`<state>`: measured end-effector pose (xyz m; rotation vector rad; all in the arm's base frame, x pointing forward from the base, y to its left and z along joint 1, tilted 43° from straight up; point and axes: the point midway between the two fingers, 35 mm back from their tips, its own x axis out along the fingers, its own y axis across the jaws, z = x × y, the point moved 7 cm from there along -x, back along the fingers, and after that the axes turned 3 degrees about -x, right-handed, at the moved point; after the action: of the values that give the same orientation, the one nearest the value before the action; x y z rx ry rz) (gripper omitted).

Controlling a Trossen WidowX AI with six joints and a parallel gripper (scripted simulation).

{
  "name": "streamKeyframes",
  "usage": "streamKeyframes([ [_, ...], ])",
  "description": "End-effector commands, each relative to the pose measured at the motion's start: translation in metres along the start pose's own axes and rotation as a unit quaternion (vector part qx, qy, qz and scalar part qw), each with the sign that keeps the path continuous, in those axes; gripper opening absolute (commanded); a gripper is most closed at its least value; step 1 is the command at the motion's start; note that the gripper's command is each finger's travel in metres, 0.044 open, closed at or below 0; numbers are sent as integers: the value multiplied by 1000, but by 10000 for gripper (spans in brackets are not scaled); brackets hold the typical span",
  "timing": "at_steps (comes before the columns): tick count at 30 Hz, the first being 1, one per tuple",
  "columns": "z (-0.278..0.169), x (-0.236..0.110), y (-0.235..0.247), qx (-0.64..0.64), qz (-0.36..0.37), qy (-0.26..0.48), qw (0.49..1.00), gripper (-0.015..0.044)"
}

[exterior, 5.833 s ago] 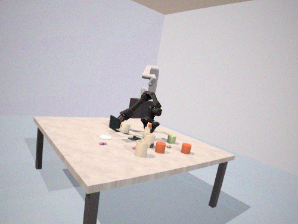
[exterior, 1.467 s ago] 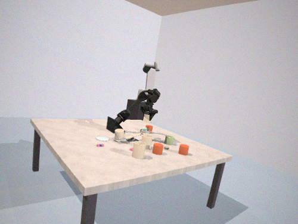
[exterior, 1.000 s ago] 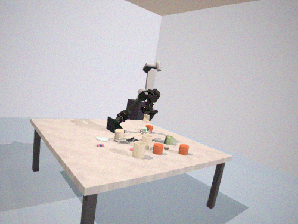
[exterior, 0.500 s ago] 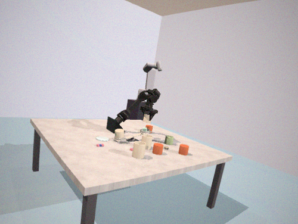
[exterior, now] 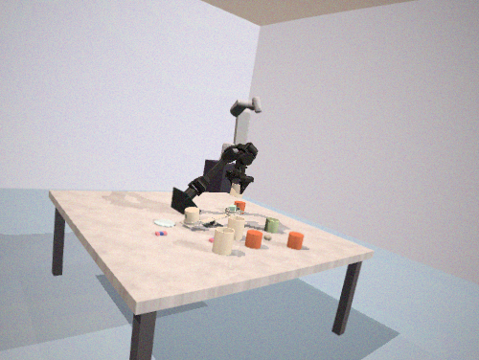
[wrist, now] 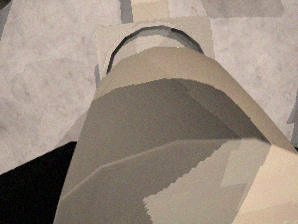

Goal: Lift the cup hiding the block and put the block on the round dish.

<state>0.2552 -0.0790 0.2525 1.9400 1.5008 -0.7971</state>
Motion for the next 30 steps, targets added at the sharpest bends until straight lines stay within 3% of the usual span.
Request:
streamKeyframes([
  [1, 0, 0, 0, 0, 1, 0, 1000, 0],
  [30, -104, 86, -60, -65, -27, 8, 997, 0],
])
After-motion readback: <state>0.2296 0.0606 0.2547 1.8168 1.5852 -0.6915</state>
